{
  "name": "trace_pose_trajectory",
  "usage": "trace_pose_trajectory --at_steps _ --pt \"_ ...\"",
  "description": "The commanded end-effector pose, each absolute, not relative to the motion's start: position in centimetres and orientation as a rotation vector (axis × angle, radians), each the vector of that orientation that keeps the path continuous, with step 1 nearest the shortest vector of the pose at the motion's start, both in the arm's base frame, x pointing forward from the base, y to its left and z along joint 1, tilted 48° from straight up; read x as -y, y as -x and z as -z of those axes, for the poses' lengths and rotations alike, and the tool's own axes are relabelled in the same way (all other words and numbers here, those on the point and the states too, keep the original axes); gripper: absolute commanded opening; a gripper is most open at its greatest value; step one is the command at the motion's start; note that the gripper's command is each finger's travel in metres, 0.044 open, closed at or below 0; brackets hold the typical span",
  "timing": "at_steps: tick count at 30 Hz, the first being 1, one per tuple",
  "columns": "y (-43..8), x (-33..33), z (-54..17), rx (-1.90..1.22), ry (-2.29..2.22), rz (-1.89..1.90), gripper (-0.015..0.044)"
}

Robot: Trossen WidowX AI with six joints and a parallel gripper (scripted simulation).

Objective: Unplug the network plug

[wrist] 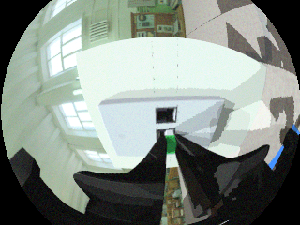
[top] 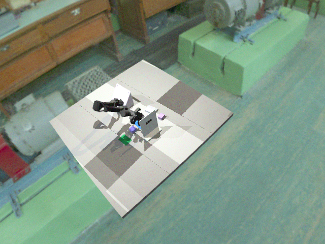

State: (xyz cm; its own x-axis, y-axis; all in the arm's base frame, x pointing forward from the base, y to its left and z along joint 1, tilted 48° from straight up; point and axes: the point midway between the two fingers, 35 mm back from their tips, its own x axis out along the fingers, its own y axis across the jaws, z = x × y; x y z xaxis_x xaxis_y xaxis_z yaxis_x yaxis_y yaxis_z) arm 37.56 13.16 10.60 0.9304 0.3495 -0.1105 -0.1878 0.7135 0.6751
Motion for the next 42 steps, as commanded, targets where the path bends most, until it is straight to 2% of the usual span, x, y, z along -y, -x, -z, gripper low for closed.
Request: trace_pose_trajectory --at_steps 1,42 --pt "-37.2 -13.1 -10.6 -0.238 -0.718 -0.300 0.0000" --pt "-34.8 -12.7 -10.2 -0.240 -0.718 -0.300 0.0000"
